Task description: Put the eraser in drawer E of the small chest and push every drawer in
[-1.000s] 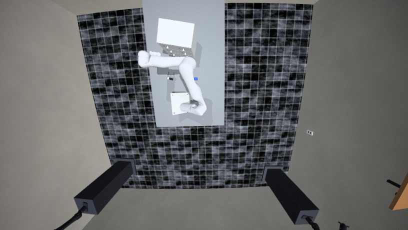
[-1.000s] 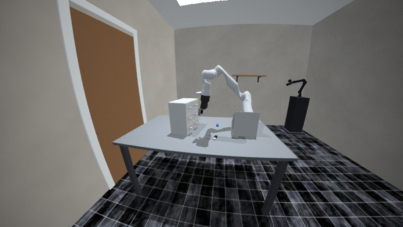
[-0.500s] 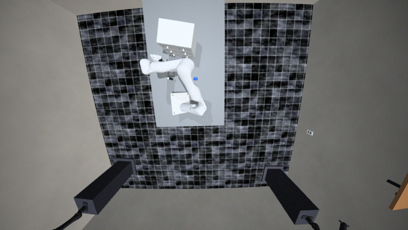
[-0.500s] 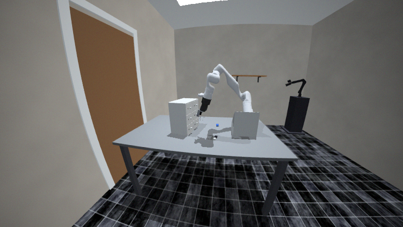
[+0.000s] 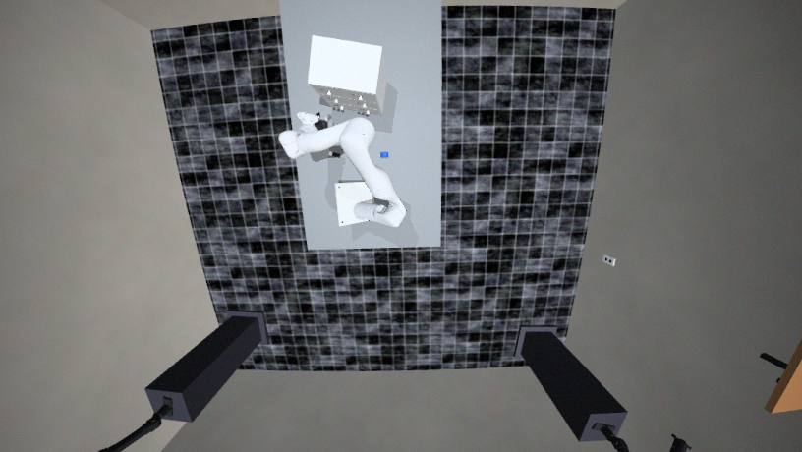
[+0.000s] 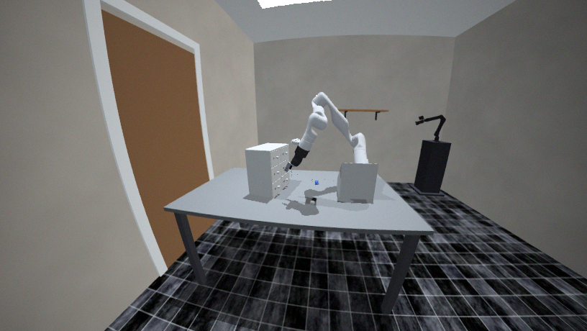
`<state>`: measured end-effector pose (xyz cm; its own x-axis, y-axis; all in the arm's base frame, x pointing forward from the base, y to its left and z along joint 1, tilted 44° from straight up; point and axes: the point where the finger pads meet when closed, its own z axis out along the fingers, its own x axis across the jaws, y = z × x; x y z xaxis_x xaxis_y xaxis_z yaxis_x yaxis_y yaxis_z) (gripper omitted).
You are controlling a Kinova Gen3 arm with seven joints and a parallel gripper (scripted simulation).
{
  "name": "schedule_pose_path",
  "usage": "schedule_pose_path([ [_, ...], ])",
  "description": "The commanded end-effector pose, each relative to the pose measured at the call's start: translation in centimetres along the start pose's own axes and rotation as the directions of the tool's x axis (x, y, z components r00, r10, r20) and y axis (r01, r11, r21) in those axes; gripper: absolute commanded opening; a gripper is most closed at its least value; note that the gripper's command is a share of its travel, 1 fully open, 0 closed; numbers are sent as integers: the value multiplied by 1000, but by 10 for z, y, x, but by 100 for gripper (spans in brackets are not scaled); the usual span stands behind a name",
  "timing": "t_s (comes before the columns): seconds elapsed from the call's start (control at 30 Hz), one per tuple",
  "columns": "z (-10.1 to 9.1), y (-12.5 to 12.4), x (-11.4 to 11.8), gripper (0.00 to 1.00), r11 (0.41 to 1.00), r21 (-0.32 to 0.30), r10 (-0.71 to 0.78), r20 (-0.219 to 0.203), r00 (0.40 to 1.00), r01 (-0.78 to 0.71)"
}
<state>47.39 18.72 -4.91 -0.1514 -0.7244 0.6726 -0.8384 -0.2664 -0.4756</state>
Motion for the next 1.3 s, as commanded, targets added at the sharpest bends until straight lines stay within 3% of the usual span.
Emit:
schedule_pose_path([
  [0.0, 2, 6, -1, 100, 999, 32, -19, -2, 1000, 19],
  [0.07, 2, 6, -1, 100, 999, 32, -19, -2, 1000, 19],
  [0.57, 21, 4, -1, 100, 975, 220, -19, -2, 1000, 19],
  [0.63, 21, 4, -1, 100, 975, 220, -19, -2, 1000, 19],
  [1.13, 38, 2, -1, 100, 921, 389, -19, -2, 1000, 18],
  [1.27, 40, 1, -1, 100, 912, 409, -19, -2, 1000, 18],
])
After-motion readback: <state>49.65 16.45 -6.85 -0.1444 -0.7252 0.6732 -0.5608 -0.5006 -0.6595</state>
